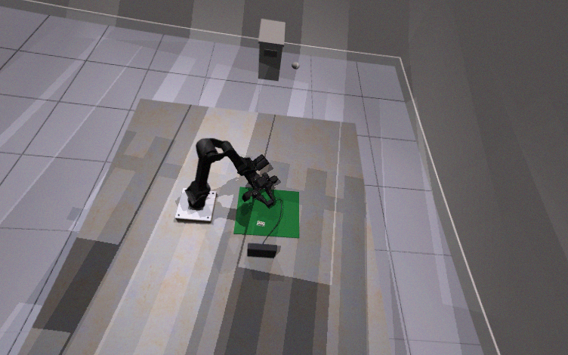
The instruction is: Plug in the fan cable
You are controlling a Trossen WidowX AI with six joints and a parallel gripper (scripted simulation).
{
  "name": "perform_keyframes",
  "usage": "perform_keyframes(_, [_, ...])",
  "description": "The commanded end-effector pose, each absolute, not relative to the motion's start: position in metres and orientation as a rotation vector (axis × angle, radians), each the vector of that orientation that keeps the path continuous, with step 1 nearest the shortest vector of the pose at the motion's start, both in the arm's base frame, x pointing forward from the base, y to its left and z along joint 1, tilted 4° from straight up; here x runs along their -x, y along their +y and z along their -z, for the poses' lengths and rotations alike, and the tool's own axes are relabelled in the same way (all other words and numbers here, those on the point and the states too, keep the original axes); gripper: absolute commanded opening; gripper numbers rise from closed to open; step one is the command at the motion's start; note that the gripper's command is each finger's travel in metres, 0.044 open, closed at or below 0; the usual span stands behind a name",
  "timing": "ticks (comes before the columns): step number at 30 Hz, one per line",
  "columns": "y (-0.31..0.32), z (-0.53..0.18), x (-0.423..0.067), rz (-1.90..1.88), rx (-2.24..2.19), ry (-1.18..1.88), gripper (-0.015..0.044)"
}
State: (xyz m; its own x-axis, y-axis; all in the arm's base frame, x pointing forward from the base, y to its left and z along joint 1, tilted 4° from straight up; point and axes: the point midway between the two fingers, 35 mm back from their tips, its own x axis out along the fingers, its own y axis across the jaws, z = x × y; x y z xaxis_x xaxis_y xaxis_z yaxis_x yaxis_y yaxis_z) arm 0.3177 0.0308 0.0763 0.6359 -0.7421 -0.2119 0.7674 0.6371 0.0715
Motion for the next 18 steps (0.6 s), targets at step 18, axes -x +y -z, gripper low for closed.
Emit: perform_keyframes(18, [0.0307, -0.0846, -0.3130, 0.869, -0.159, 0.140, 0.0000])
